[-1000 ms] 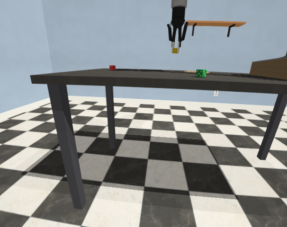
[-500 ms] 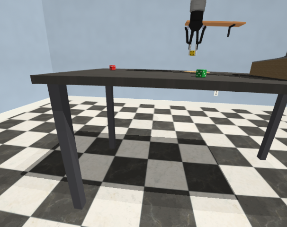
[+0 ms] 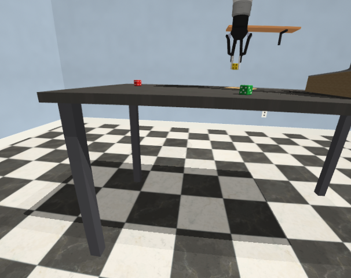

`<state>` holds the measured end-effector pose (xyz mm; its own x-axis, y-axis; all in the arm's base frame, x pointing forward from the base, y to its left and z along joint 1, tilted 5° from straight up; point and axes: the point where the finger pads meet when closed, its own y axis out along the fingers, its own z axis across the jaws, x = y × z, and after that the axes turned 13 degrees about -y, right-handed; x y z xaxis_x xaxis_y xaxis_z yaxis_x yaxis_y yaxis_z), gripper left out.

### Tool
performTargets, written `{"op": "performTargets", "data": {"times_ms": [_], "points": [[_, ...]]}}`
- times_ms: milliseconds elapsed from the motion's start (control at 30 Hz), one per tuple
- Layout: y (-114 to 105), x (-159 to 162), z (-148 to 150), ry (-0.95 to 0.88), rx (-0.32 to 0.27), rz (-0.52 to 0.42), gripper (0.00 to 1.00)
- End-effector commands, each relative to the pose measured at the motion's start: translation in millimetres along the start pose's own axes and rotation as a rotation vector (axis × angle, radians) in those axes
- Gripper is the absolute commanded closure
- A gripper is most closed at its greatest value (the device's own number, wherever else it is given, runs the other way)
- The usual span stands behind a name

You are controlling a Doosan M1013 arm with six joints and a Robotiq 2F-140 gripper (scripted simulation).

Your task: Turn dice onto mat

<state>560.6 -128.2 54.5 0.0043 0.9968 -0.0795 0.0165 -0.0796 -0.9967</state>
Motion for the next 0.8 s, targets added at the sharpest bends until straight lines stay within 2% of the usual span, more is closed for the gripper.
{"op": "performTargets", "data": {"times_ms": [0,567,767], "points": [[7,0,0,0.000,0.000,0.000,0.76],[73,0,0,0.000,0.000,0.000,0.76],[87,0,0,0.000,0.000,0.000,0.76]]}}
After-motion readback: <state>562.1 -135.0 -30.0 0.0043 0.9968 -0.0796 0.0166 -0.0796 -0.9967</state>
